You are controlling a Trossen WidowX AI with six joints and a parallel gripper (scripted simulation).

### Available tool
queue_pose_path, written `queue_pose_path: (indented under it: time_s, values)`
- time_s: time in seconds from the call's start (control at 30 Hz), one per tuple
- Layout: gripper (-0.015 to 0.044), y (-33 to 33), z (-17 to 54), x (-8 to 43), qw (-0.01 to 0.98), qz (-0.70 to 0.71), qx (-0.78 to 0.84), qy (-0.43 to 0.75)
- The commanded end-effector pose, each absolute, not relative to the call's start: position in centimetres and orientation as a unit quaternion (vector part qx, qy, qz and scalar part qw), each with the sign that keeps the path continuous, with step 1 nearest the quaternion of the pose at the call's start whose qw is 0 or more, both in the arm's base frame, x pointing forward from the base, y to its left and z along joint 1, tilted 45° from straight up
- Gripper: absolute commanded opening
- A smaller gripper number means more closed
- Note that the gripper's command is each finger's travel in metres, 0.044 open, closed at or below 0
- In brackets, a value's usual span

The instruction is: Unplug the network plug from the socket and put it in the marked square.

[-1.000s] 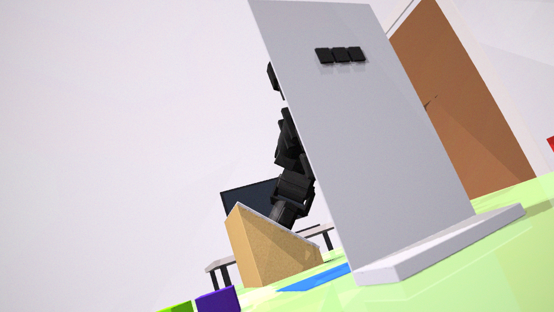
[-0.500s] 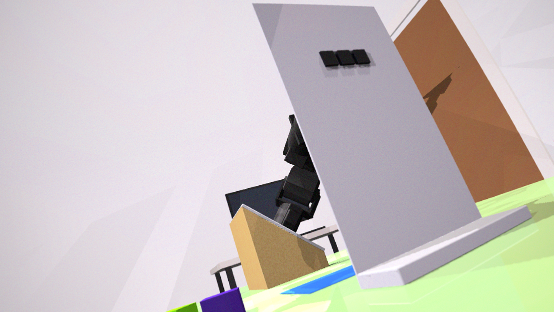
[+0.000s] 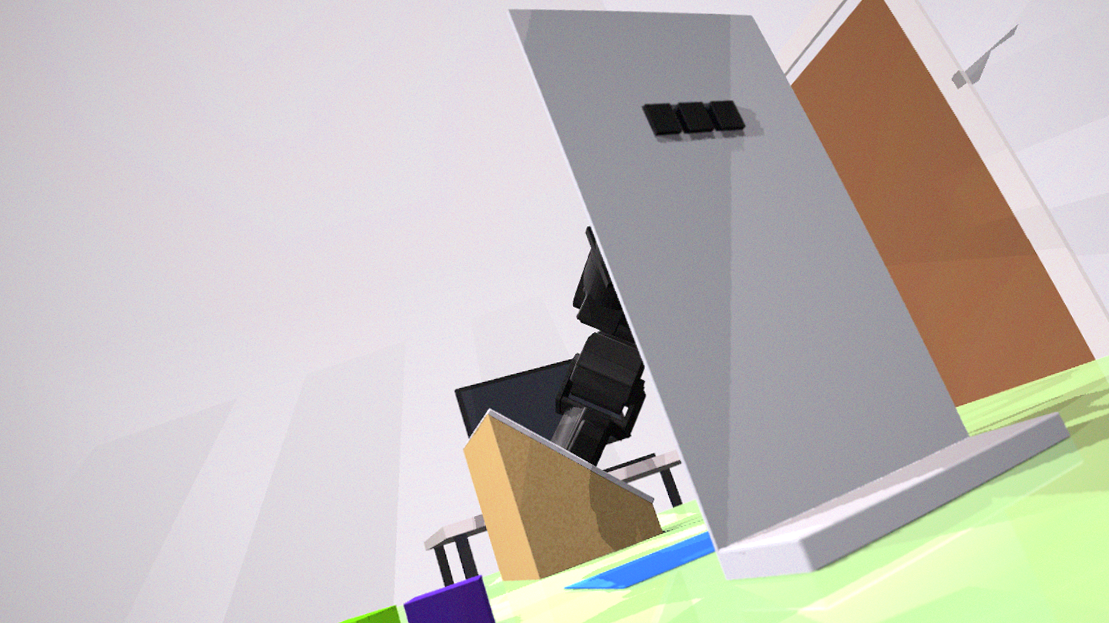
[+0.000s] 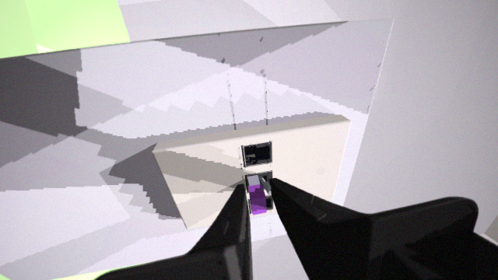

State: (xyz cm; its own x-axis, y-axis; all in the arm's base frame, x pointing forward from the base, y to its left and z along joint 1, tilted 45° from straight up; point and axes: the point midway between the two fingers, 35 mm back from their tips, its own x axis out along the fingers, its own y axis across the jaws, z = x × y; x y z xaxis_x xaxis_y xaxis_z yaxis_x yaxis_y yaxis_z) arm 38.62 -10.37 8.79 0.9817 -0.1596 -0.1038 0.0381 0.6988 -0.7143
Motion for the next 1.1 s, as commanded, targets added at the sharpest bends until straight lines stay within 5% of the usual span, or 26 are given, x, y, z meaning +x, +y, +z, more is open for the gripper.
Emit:
queue_pose_path:
  time_s: [0.0, 0.27, 1.07]
  values:
    - [0.0050, -10.4, 8.7, 38.6, 0.919, -0.055, -0.382, 0.080]
    - [0.0000, -10.4, 8.7, 38.6, 0.919, -0.055, -0.382, 0.080]
    - [0.0000, -10.4, 8.6, 37.4, 0.919, -0.055, -0.382, 0.081]
